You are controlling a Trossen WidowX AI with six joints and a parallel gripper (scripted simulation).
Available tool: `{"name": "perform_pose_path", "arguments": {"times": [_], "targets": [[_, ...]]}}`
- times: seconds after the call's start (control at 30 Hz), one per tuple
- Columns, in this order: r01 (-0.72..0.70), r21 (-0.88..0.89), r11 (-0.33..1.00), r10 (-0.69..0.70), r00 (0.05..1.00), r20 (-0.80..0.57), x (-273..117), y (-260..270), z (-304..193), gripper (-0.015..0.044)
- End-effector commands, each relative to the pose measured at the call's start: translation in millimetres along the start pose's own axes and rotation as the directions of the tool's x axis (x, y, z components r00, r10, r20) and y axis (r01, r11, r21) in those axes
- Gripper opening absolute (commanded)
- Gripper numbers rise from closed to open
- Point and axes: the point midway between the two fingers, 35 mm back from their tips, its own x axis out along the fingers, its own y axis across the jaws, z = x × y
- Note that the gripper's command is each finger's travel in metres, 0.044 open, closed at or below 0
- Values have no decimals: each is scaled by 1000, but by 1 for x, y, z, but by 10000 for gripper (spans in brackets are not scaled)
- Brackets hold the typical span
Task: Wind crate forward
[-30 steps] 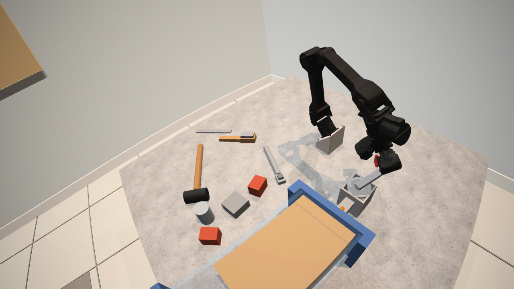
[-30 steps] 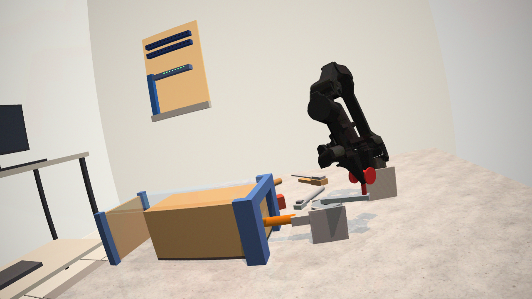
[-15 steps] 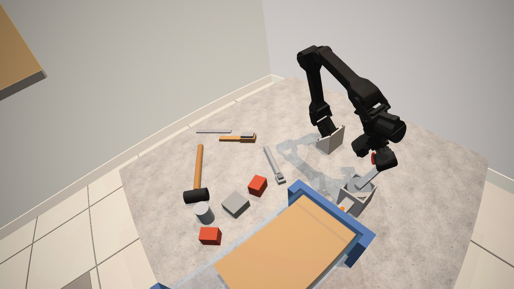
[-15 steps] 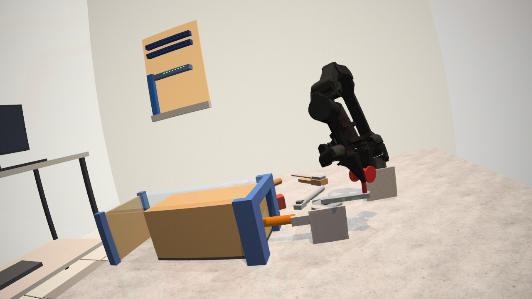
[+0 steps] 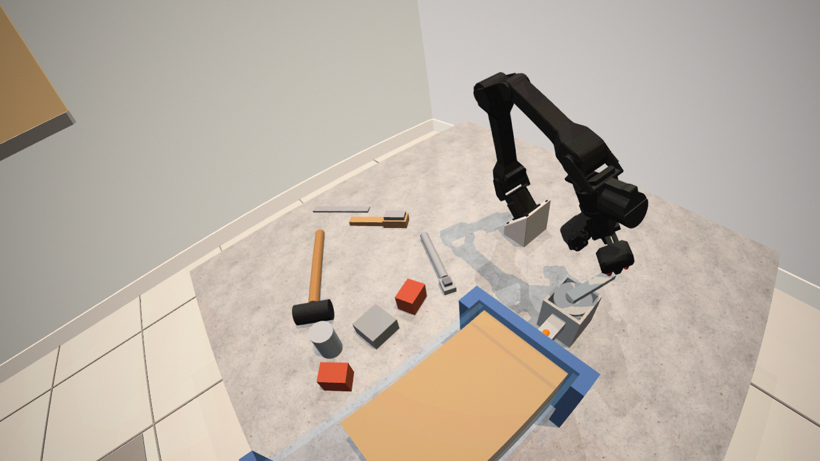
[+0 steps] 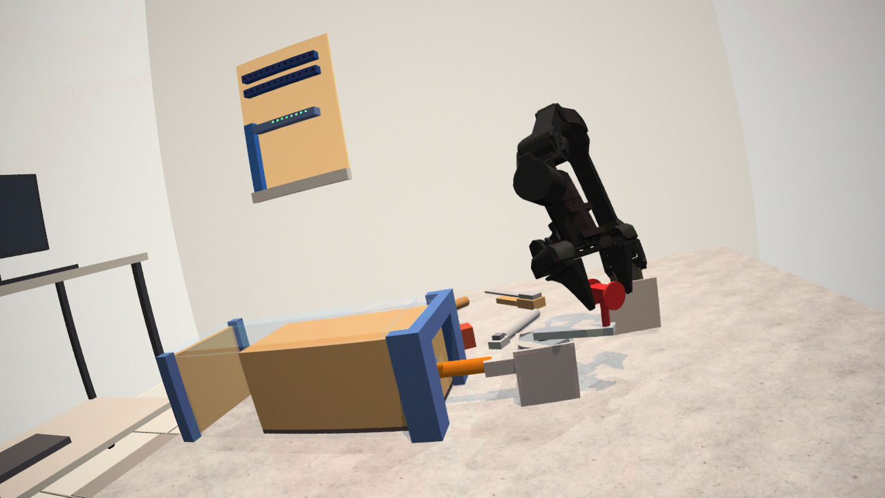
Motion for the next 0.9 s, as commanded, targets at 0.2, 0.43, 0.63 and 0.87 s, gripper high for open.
{"name": "perform_pose_path", "arguments": {"times": [0.2,0.43,0.63,0.87], "targets": [[0,-1,1000,0,1000,-1,-51,2,-26,440],[0,-1,1000,0,1000,-1,-58,1,-29,440],[2,0,1000,-2,1000,0,-98,-23,-33,440],[-19,-16,1000,20,999,35,-105,-18,-30,440]]}}
